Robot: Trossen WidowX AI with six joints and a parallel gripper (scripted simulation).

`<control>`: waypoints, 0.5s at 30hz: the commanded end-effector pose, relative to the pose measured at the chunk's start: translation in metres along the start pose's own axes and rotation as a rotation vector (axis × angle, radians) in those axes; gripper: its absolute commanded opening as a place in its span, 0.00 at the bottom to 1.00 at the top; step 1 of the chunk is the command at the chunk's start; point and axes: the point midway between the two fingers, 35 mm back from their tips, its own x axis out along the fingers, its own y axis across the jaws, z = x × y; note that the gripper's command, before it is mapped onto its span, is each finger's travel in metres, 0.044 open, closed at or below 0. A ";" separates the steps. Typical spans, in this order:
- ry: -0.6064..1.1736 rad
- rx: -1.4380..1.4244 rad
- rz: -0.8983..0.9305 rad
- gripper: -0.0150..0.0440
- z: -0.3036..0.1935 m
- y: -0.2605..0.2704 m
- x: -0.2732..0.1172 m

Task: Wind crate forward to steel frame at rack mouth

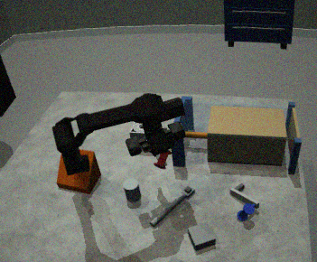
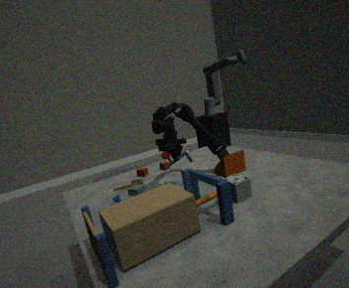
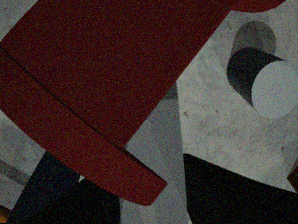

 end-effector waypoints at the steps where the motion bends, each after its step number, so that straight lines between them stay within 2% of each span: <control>1: 0.004 -0.022 0.000 0.25 -0.032 0.012 0.000; 15: -0.030 -0.081 -0.038 0.25 -0.138 0.029 0.012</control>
